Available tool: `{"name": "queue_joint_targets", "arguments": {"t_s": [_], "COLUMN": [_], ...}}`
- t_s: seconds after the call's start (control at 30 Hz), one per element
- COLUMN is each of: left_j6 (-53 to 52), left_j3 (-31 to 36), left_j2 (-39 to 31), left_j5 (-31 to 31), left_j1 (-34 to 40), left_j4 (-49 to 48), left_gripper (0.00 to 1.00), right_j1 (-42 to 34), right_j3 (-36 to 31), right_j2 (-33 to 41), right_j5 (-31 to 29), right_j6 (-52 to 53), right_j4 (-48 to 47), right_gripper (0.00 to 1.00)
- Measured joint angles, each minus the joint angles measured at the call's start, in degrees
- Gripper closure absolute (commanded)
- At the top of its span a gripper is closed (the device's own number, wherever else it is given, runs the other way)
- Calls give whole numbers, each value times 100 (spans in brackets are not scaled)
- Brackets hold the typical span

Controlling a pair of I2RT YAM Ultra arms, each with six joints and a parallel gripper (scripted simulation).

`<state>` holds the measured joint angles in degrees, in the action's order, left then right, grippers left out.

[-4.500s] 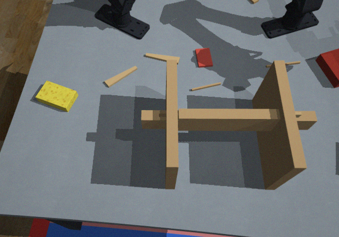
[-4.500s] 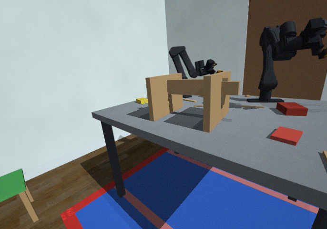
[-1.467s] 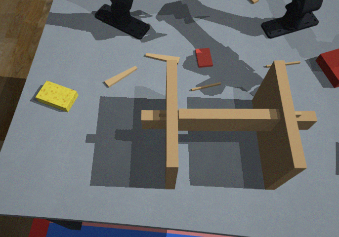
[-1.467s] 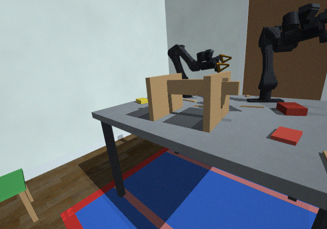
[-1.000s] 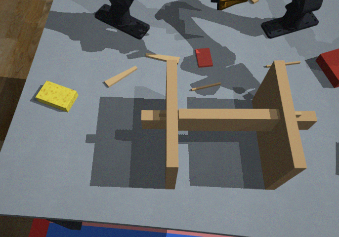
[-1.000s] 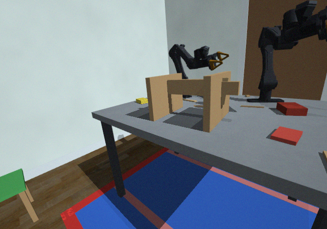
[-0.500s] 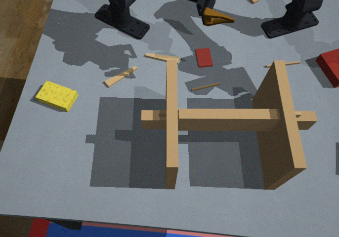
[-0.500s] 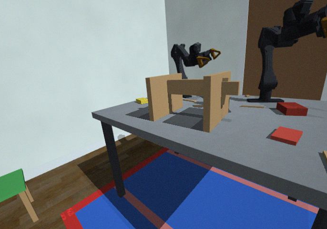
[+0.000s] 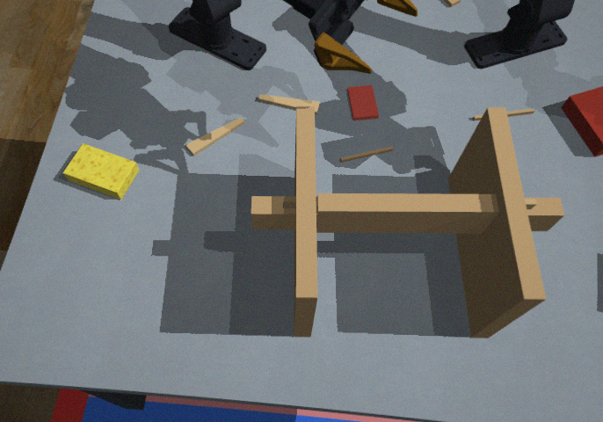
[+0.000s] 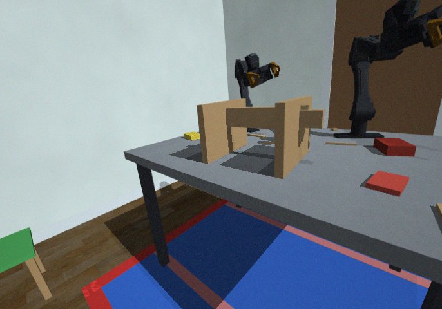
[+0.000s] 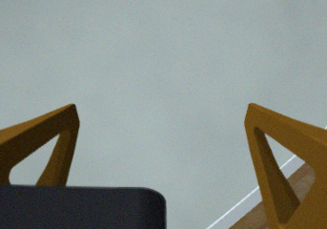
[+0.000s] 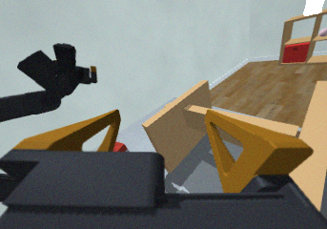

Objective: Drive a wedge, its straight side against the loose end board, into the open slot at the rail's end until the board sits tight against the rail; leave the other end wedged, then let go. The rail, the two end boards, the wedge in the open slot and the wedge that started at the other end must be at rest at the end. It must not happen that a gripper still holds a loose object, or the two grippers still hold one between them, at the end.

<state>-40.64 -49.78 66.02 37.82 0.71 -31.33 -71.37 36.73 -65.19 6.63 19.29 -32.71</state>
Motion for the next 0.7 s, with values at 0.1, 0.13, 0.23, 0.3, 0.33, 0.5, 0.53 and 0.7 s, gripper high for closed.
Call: {"name": "queue_joint_targets", "arguments": {"t_s": [0.1,0.13,0.23,0.3,0.33,0.5,0.53,0.7], "left_j6": [111,153,297,402,457,734,791,992], "left_j3": [-24,-33,-68,-96,-109,-184,-199,-245], "left_j2": [-13,-20,-44,-59,-68,-109,-116,-146], "left_j5": [-105,-144,-275,-376,-426,-686,-739,-927], "left_j1": [0,0,-7,-7,-7,-11,-15,-17], "left_j4": [85,120,232,313,352,566,610,765], "left_gripper": [0,0,0,0,0,0,0,0], "right_j1": [142,205,483,693,796,1296,1394,1687], "right_j3": [50,72,142,210,245,422,457,555], "right_j2": [7,7,33,48,57,94,103,116], "right_j5": [-2,4,-22,-48,-61,-111,-122,-136], "right_j6": [-50,-70,-140,-190,-216,-350,-378,-470], "right_j4": [68,107,247,337,378,599,643,782], "right_gripper": [0,0,0,0,0,0,0,0]}}
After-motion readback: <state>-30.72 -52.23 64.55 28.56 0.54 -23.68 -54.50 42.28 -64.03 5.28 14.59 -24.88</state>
